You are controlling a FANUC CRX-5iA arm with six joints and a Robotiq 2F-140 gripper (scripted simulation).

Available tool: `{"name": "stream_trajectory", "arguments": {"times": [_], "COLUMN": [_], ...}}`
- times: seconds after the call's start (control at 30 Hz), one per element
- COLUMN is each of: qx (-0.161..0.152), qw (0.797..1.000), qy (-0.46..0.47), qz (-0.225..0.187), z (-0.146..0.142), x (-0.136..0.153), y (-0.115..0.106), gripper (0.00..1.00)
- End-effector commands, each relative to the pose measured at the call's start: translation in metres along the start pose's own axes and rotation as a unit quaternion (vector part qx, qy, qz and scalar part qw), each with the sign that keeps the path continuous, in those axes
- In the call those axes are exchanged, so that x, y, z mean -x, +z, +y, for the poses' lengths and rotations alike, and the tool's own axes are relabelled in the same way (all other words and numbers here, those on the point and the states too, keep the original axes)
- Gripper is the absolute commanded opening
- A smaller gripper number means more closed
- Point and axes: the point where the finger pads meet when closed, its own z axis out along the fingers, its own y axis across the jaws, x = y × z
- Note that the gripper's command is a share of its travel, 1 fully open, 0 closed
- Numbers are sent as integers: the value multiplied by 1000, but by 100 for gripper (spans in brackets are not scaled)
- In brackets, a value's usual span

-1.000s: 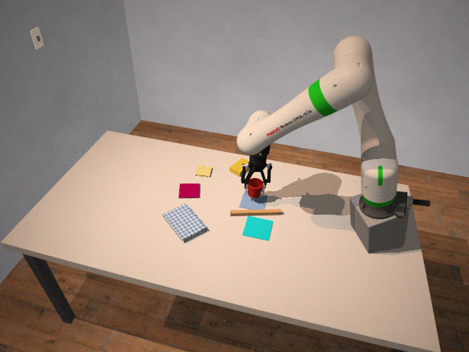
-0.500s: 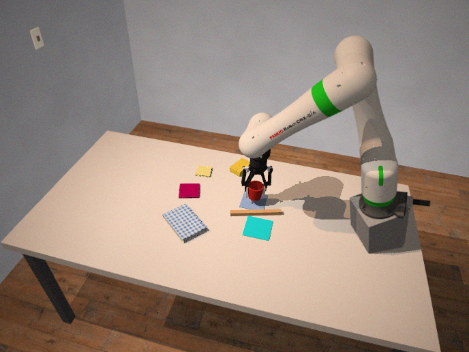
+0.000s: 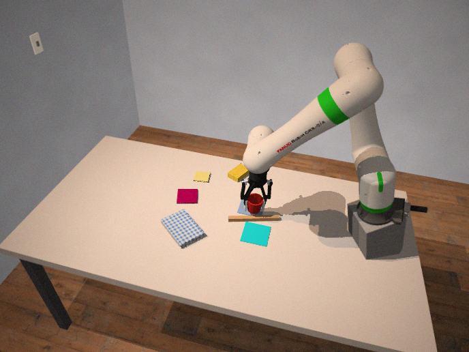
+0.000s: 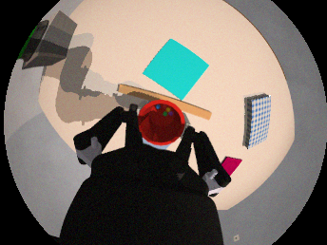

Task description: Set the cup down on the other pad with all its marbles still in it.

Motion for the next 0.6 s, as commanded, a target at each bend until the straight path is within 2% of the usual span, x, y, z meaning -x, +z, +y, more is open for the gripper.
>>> {"name": "stream_trajectory", "arguments": {"times": [0.0, 0.27, 0.33, 0.57], "qx": [0, 0, 0, 0], "qw": [1000, 1000, 1000, 1000], "qy": [0, 0, 0, 0], "qz": [-1, -1, -1, -1], "z": [0, 0, 0, 0], "x": [-18, -55, -55, -81], "y": [0, 0, 0, 0], "gripper": [49, 49, 49, 49]}}
